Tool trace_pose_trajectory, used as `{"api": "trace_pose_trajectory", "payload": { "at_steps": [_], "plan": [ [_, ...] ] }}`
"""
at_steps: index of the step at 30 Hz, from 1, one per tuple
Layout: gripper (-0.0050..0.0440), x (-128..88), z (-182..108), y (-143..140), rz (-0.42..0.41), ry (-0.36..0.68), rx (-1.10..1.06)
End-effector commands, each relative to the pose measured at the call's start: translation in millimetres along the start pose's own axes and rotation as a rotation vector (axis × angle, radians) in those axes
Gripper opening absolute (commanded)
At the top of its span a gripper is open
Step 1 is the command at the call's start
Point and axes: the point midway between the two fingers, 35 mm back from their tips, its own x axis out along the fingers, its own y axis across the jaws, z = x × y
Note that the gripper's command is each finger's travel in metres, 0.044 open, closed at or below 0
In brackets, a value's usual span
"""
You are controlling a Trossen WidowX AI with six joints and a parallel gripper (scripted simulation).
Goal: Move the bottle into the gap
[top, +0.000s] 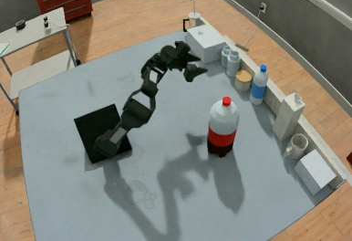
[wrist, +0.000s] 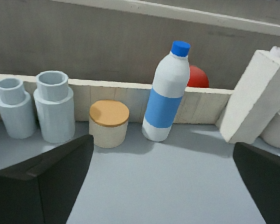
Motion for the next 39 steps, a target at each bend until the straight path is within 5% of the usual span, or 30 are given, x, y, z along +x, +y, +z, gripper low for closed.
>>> {"api": "trace_pose_trajectory", "payload": {
  "at_steps": [1, 17, 32, 39],
  "plan": [
    [0.04, 0, 6, -4, -0.006, -0.008, 0.017],
    [0.04, 0, 6, -4, -0.006, -0.008, 0.017],
    [0.004, -15, 67, -90, 0.077, -0.023, 0.043],
    [0.0, -27, 77, -125, 0.115, -0.016, 0.037]
  ]
}}
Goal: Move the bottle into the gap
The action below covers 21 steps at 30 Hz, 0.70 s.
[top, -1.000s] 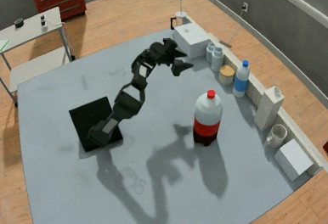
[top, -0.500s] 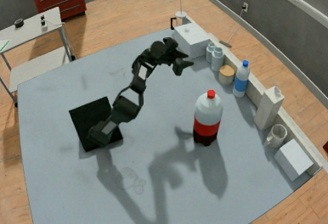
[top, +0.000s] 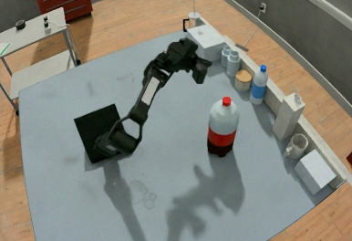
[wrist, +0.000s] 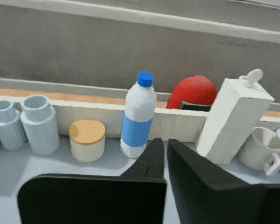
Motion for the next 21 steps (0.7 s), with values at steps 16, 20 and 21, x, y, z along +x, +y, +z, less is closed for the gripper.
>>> {"api": "trace_pose_trajectory", "payload": {
  "at_steps": [16, 20, 21],
  "plan": [
    [-0.0002, -65, 16, -119, 0.106, 0.011, 0.042],
    [-0.0004, -84, 8, -142, 0.134, 0.019, 0.043],
    [-0.0004, -89, 6, -148, 0.141, 0.021, 0.042]
  ]
}}
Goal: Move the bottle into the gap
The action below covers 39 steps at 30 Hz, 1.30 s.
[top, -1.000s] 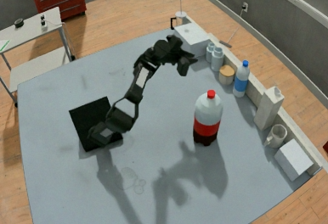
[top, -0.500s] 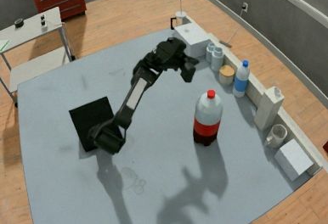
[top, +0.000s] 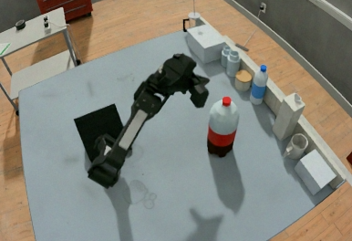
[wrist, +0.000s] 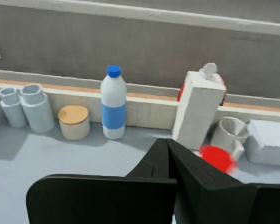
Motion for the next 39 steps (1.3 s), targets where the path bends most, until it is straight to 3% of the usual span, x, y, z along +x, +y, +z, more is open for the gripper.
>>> {"api": "trace_pose_trajectory", "payload": {
  "at_steps": [1, 14, 39],
  "plan": [
    [-0.0005, -24, -3, -28, 0.026, 0.0, 0.025],
    [-0.005, -86, -49, -76, 0.104, 0.04, 0.018],
    [-0.005, -68, -77, -71, 0.122, 0.068, 0.006]
  ]
}}
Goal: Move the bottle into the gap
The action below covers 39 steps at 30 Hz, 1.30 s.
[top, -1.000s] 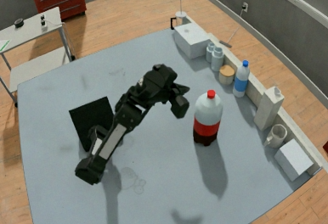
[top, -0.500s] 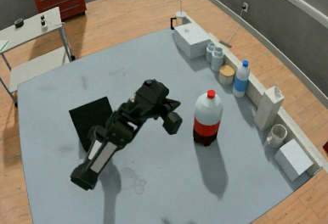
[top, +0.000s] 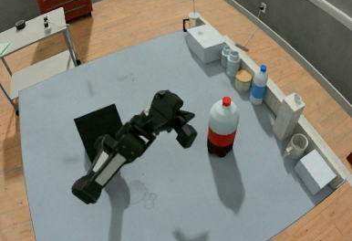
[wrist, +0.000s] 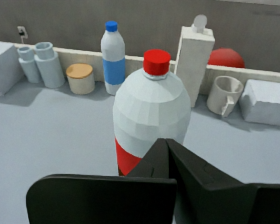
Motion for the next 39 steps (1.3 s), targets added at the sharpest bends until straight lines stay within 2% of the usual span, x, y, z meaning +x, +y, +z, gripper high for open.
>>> {"api": "trace_pose_trajectory", "payload": {
  "at_steps": [1, 39],
  "plan": [
    [-0.005, 3, -5, 0, 0.006, -0.001, 0.001],
    [-0.005, 29, -51, -2, 0.017, 0.006, 0.01]
  ]
}}
